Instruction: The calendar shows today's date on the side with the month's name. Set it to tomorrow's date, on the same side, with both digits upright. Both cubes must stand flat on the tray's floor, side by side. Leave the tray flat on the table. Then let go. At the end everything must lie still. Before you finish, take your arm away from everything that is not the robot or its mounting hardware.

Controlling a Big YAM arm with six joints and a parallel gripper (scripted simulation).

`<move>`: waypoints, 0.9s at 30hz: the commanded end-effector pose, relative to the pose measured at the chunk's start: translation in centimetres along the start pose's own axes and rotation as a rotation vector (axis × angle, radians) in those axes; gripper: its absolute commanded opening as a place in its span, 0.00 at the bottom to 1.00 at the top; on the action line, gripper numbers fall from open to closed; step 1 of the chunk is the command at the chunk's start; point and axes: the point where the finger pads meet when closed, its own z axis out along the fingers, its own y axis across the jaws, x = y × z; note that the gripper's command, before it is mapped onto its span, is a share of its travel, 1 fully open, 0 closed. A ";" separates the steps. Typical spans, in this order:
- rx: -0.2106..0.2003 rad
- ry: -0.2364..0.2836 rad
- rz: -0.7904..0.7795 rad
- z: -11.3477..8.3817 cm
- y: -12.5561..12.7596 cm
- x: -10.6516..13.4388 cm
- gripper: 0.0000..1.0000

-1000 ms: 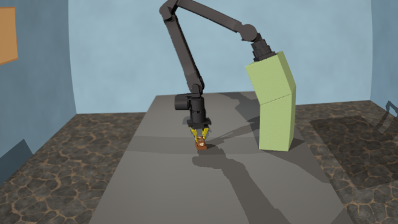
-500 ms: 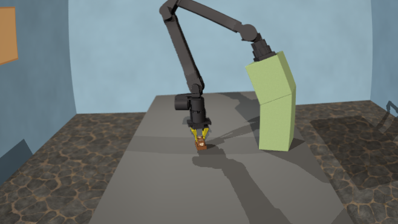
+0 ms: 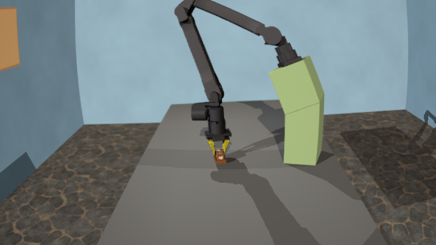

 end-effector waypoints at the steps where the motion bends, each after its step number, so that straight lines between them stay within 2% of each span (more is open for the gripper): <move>1: -0.002 -0.006 0.000 0.4 -0.4 -0.5 0.45; 11: 0.000 -0.005 0.000 0.3 -0.5 -0.4 0.45; 13: -0.011 -0.009 0.003 -0.6 -0.2 -0.7 0.45; 15: -0.011 -0.009 0.003 -0.6 -0.2 -0.7 0.45; 18: 0.006 -0.001 0.001 -1.6 -0.5 -0.3 0.45; 27: 0.000 0.000 -0.001 -6.0 -0.2 0.3 0.45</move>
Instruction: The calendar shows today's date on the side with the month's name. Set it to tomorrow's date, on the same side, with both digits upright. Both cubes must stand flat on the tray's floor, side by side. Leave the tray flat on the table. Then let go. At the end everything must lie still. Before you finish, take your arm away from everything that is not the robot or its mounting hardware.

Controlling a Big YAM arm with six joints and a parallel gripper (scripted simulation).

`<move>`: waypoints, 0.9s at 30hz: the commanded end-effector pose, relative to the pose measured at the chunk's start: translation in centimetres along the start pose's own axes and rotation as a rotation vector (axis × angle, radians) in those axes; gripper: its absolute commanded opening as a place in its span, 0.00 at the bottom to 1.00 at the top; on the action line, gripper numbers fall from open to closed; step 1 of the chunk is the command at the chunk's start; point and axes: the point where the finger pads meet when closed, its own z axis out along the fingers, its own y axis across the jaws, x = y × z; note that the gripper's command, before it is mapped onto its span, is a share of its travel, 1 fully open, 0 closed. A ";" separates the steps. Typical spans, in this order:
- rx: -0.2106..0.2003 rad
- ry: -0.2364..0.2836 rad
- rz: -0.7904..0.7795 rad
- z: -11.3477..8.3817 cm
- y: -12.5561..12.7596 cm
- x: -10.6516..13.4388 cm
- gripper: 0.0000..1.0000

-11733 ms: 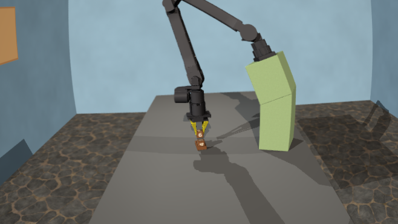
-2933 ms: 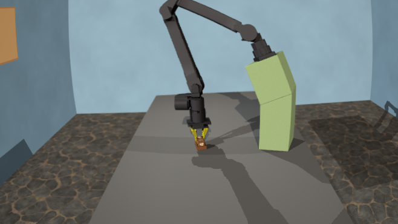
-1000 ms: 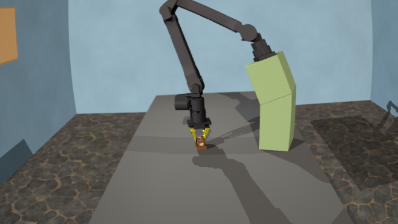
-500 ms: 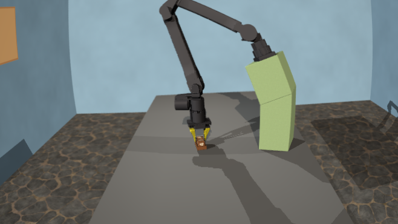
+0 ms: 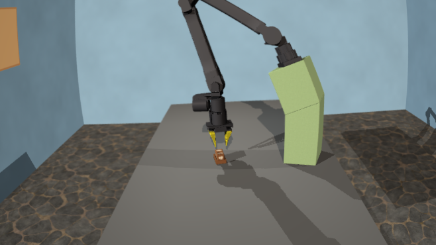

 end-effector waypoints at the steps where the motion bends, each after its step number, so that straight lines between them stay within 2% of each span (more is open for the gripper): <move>1: -0.012 -0.001 -0.001 -2.8 0.7 0.4 0.45; 10: -0.015 -0.001 0.000 -5.4 0.8 0.4 0.45; 16: -0.025 -0.004 0.001 -5.6 1.5 0.2 0.45; 17: -0.017 -0.001 0.000 -5.4 1.2 0.3 1.00; 27: -0.012 0.000 -0.001 -5.5 0.9 0.4 1.00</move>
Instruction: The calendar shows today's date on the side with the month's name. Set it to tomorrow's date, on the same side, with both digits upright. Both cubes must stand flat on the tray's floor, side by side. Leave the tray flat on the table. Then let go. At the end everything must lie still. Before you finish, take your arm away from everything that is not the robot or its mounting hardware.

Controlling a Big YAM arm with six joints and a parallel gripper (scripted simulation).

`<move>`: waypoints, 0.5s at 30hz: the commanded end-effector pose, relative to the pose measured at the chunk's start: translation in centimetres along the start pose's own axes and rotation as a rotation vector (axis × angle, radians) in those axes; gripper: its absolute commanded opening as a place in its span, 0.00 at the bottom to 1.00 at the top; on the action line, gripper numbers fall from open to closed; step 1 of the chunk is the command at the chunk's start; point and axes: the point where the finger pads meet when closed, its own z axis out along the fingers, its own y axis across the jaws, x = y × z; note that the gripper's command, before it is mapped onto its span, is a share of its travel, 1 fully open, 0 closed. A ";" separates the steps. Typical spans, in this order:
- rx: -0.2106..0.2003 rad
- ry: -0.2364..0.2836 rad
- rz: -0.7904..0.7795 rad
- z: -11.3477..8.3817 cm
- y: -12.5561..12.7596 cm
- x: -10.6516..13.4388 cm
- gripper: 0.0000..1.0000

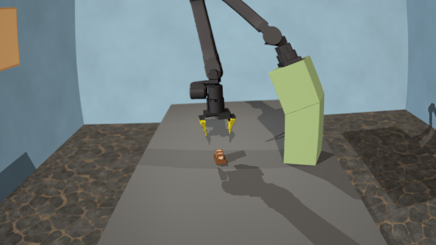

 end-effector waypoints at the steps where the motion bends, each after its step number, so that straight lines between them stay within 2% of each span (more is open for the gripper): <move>1: 0.004 0.003 -0.002 -0.4 0.1 0.5 1.00; 12: 0.003 0.002 -0.001 -0.4 0.1 0.5 1.00; 15: -0.003 0.000 -0.001 -0.9 0.2 0.4 1.00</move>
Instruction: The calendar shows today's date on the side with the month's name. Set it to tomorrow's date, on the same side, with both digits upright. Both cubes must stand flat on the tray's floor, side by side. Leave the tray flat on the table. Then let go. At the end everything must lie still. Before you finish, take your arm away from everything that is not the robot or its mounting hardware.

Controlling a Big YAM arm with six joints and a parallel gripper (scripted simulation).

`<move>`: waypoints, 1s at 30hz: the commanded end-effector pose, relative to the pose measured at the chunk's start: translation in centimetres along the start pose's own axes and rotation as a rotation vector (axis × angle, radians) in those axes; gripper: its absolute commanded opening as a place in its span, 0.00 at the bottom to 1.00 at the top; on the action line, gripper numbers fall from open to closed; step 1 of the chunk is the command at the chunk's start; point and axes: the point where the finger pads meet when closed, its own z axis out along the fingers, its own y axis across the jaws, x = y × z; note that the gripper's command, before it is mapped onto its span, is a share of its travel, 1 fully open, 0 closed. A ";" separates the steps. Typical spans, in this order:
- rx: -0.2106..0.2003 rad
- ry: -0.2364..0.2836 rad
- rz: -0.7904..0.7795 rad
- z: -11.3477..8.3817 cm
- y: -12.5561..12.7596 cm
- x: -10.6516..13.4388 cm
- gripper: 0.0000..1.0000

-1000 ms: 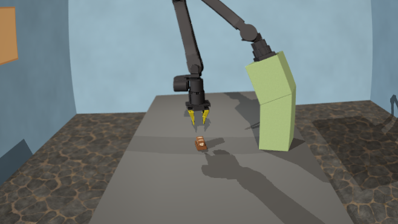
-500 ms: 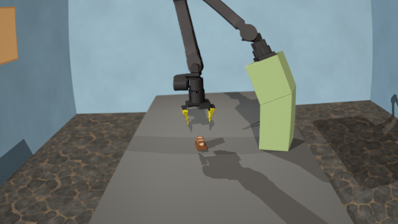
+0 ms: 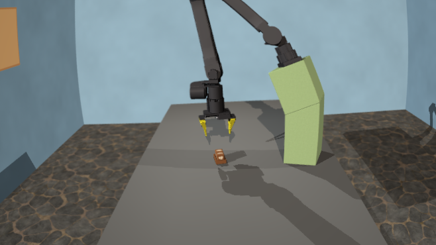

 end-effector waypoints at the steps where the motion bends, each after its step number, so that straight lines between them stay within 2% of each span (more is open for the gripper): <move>1: 0.000 0.001 -0.001 -1.1 -0.1 0.5 1.00; 6: -0.002 0.000 -0.001 -2.6 0.0 0.5 1.00; 12: -0.006 -0.001 0.000 -5.4 0.2 0.4 1.00; 14: -0.006 -0.001 0.000 -5.4 0.2 0.4 1.00; 21: -0.008 -0.001 0.000 -8.1 0.3 0.4 1.00; 26: -0.016 -0.003 0.001 -8.8 0.8 0.2 1.00; 28: 0.005 0.003 -0.002 -8.3 0.1 0.5 1.00; 30: 0.009 0.004 -0.002 -8.2 0.0 0.5 1.00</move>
